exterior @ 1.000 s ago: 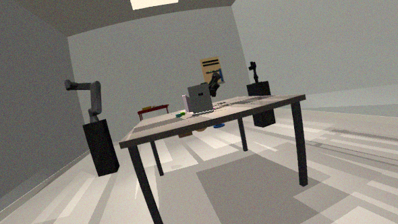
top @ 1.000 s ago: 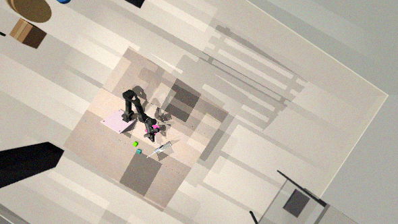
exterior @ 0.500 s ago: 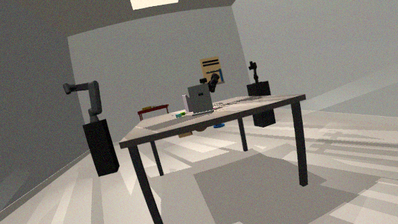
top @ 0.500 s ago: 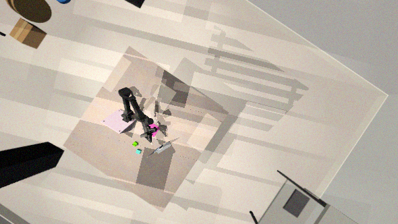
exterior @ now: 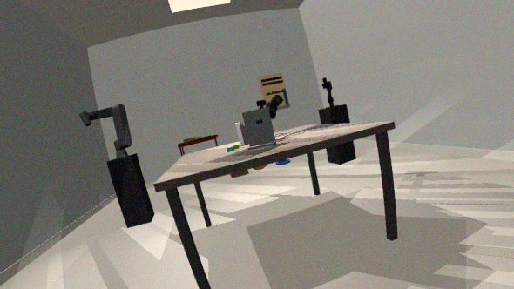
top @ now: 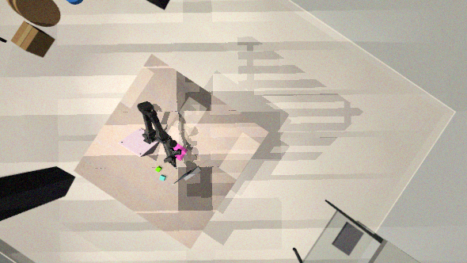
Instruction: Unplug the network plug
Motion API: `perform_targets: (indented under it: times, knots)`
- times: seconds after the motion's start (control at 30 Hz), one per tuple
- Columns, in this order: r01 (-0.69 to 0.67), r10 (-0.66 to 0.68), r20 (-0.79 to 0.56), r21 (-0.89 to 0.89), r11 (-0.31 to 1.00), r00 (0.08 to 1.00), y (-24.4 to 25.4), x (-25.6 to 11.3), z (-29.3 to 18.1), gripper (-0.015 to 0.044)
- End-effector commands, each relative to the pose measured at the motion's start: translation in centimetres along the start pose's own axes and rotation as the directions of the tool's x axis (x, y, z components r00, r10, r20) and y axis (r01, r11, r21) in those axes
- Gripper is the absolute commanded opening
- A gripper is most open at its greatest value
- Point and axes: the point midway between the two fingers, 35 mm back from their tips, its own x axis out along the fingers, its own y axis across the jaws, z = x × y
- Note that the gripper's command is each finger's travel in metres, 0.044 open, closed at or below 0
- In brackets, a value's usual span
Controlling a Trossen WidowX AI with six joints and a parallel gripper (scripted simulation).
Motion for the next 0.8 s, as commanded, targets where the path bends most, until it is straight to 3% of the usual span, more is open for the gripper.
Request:
perform_targets:
  times: [0.0, 0.4, 0.77]
  knots:
    - [-0.106, 0.107, 0.008, -0.083, 0.991, 0.994, 1.4, 0.3, -0.7, 0.0]
    - [-0.357, 0.386, 0.057, -0.276, 0.892, 0.921, 5.2, 0.0, -2.3, 0.0]
    - [-0.492, 0.586, 0.153, -0.402, 0.773, 0.796, 8.0, -1.6, -3.0, 0.0]
